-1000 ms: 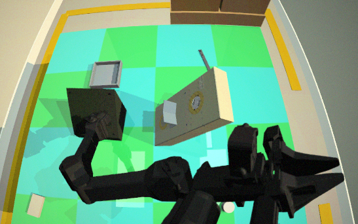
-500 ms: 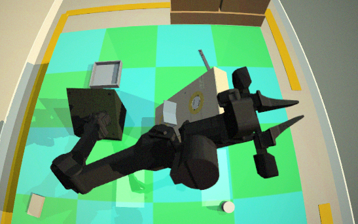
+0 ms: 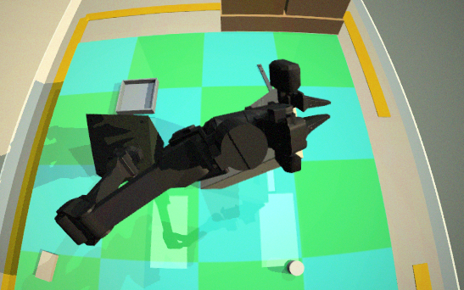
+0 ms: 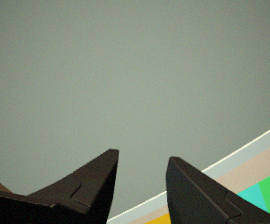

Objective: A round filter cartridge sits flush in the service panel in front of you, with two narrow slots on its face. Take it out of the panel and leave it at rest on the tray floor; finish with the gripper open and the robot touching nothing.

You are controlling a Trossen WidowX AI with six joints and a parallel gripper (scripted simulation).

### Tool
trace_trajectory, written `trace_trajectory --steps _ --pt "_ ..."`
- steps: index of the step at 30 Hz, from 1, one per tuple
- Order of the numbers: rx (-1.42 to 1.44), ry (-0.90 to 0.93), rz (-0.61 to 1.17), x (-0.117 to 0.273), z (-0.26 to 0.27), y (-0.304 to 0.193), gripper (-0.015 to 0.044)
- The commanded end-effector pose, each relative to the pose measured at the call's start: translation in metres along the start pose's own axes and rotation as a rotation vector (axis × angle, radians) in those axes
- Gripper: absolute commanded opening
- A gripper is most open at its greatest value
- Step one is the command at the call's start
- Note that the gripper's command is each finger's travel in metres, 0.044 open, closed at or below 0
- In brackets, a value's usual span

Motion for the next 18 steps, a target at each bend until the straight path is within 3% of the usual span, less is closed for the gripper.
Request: trace_trajectory --steps 1,9,18 --pt "-0.414 -0.194 0.095 0.026 -0.013 -0.068 0.0109" --pt "-0.734 -0.390 0.067 0.055 -0.032 -0.121 0.0109" --pt "-1.046 -0.563 -0.101 0.096 -0.059 -0.168 0.0109"
Point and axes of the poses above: the point midway between the two fingers, 35 mm back from their tips, its own x axis back along the fingers, its own z axis across the jaws, y = z × x, the point moved 1 cm from there along x, back along the fingers, and after that the axes turned 4 degrees about -x, right-handed, at the moved point
